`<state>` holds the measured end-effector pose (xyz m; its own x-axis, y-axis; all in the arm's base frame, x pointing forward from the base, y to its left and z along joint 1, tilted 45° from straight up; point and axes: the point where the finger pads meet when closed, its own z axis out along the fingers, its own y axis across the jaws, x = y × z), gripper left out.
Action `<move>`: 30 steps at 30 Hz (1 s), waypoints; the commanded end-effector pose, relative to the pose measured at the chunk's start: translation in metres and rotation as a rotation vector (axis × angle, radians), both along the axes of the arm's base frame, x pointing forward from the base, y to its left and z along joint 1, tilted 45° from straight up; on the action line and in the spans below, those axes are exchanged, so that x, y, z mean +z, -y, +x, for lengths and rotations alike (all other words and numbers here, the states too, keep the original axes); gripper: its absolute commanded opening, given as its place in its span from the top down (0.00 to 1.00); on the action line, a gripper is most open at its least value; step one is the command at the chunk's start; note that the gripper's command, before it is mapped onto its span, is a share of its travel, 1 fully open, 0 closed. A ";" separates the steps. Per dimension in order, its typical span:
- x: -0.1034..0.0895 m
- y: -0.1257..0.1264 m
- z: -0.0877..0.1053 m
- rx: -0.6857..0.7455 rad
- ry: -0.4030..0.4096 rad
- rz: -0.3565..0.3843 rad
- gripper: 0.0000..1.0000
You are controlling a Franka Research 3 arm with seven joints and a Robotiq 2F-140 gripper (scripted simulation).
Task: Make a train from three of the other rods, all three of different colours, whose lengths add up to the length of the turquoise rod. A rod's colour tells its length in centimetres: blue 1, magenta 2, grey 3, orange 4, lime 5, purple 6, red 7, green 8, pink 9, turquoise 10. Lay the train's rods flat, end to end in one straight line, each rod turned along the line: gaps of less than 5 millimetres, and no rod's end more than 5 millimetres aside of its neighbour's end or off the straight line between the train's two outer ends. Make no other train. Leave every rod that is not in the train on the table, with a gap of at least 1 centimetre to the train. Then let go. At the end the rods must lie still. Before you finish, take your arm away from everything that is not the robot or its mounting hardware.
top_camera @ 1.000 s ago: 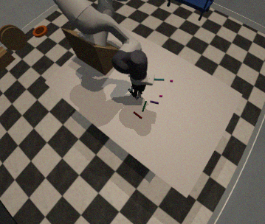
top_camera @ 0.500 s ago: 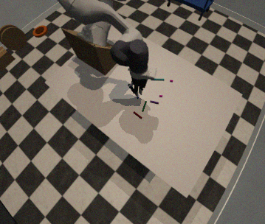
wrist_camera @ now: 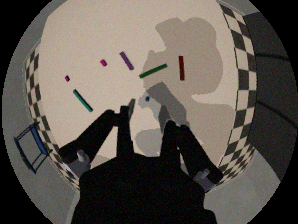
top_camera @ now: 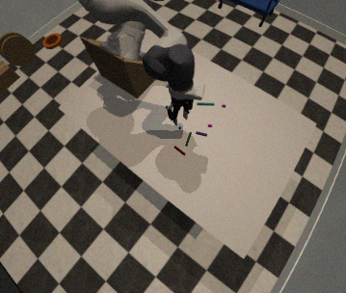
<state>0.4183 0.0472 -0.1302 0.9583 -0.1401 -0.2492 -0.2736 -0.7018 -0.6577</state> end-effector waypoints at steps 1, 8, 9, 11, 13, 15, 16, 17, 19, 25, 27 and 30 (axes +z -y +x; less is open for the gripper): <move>0.001 0.000 -0.003 0.013 0.003 0.002 0.00; 0.001 0.000 -0.003 0.013 0.003 0.002 0.00; 0.001 0.000 -0.003 0.013 0.003 0.002 0.00; 0.001 0.000 -0.003 0.013 0.003 0.002 0.00; 0.001 0.000 -0.003 0.013 0.003 0.002 0.00; 0.001 0.000 -0.003 0.013 0.003 0.002 0.00; 0.001 0.000 -0.003 0.013 0.003 0.002 0.00; 0.001 0.000 -0.003 0.013 0.002 0.002 0.00; 0.002 -0.001 -0.002 0.005 -0.005 0.001 0.00; 0.012 -0.012 0.011 -0.130 -0.138 -0.025 0.00; 0.012 -0.012 0.011 -0.130 -0.138 -0.025 0.00; 0.016 -0.016 0.015 -0.173 -0.180 -0.032 0.00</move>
